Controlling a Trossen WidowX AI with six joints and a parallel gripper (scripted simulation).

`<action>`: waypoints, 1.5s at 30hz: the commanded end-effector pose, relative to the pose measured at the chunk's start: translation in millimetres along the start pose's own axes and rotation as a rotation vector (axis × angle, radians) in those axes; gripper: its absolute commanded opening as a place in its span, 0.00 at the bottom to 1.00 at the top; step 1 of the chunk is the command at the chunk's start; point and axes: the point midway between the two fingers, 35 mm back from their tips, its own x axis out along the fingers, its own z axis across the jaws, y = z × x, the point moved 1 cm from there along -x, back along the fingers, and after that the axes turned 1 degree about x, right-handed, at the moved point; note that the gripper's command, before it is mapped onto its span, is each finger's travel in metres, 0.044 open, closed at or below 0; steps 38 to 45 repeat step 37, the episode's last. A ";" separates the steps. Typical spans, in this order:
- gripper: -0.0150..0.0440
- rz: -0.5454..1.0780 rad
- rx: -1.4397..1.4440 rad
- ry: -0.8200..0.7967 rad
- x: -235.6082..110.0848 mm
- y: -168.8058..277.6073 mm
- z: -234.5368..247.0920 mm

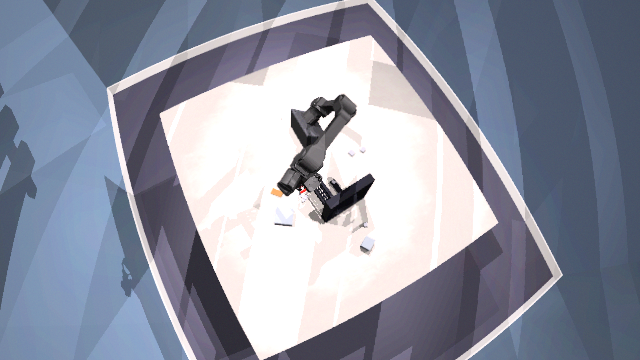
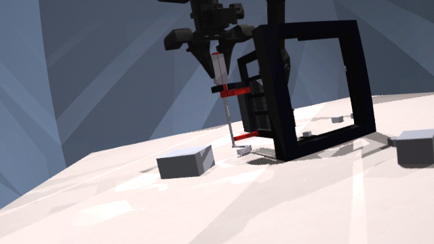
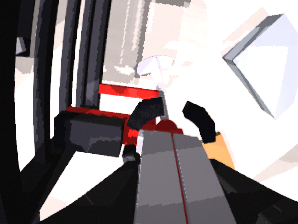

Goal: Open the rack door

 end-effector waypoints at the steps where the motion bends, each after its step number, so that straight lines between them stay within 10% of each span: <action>1: 0.47 0.007 -0.012 -0.001 0.3 -0.1 0.4; 8: 0.76 0.007 -0.012 -0.001 0.3 -0.1 0.4; 45: 0.76 -0.004 -0.001 0.019 -37.8 -0.5 -0.8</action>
